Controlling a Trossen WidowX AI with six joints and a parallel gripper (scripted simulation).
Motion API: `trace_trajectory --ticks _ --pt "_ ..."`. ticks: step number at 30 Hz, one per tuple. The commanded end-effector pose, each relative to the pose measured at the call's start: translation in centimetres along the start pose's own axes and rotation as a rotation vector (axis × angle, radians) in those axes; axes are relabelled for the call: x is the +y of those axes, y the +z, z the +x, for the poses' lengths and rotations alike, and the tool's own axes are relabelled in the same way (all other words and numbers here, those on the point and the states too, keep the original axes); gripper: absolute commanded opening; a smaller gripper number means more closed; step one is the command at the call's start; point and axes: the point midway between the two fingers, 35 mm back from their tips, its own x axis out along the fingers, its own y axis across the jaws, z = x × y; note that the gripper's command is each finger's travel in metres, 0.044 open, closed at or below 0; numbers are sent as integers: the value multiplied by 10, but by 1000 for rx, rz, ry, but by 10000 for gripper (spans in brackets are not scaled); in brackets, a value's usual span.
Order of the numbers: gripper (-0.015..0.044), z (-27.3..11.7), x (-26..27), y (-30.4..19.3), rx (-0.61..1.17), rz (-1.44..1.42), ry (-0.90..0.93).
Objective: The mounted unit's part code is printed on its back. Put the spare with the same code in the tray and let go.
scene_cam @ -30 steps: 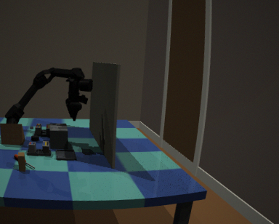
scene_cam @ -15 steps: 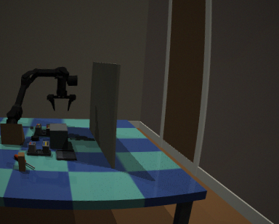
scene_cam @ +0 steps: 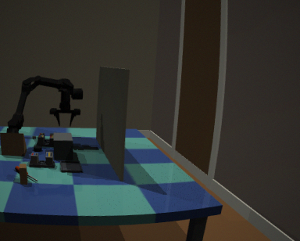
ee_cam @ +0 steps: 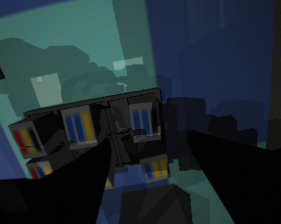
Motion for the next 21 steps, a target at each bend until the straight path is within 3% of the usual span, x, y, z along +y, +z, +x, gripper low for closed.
trace_trajectory --ticks 1,21 --pt "300 5 -2 -3 -3 6 1" --pt "300 30 -5 -3 -1 5 1"
